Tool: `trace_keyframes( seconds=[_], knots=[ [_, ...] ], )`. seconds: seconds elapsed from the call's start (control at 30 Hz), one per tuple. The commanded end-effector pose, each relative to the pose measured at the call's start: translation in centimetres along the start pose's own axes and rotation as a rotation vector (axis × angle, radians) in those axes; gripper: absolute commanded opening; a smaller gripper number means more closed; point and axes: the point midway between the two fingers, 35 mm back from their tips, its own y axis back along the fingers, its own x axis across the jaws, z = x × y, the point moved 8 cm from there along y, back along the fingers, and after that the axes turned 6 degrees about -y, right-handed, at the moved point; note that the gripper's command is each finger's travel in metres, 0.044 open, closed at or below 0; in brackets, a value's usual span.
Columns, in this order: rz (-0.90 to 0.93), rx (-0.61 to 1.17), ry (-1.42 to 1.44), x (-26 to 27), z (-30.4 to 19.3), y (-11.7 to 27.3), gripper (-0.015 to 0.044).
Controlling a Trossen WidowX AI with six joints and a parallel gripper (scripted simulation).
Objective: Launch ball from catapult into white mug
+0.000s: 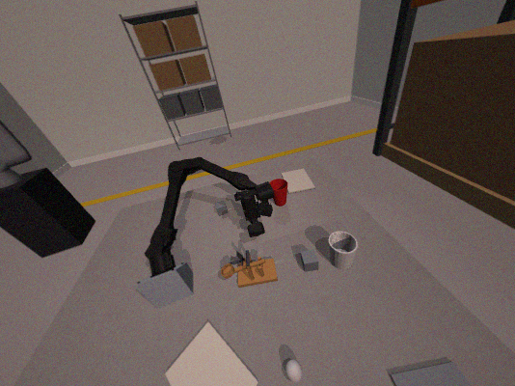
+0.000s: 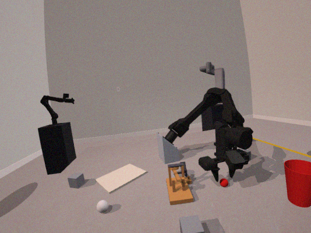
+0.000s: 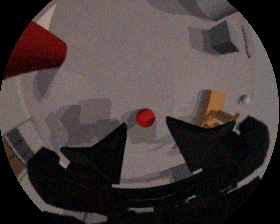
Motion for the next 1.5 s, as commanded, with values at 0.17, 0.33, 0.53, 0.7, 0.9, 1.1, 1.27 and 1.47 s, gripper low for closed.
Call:
trace_keyframes(
  seconds=[0.17, 0.33, 0.53, 0.7, 0.9, 1.1, 1.27, 1.47],
  knots=[
    [0.005, 0.003, -0.01, -0.1, 0.0, -1.5, 0.03],
    [0.006, 0.003, -0.01, -0.1, 0.0, -2.2, 0.03],
    [0.006, 0.003, -0.01, -0.1, 0.0, -2.2, 0.0169],
    [0.006, 0.003, -0.01, -0.1, 0.0, -2.2, 0.0116],
    [0.003, 0.002, -0.01, -0.2, 0.1, -1.3, 0.0],
    [-0.004, 0.001, -0.01, -0.5, 0.5, 2.9, 0.0],
    [-0.004, 0.001, -0.01, -0.7, 0.4, 6.5, 0.0],
    [0.001, 0.003, -0.011, -0.8, -0.2, 10.2, 0.0]
  ],
)
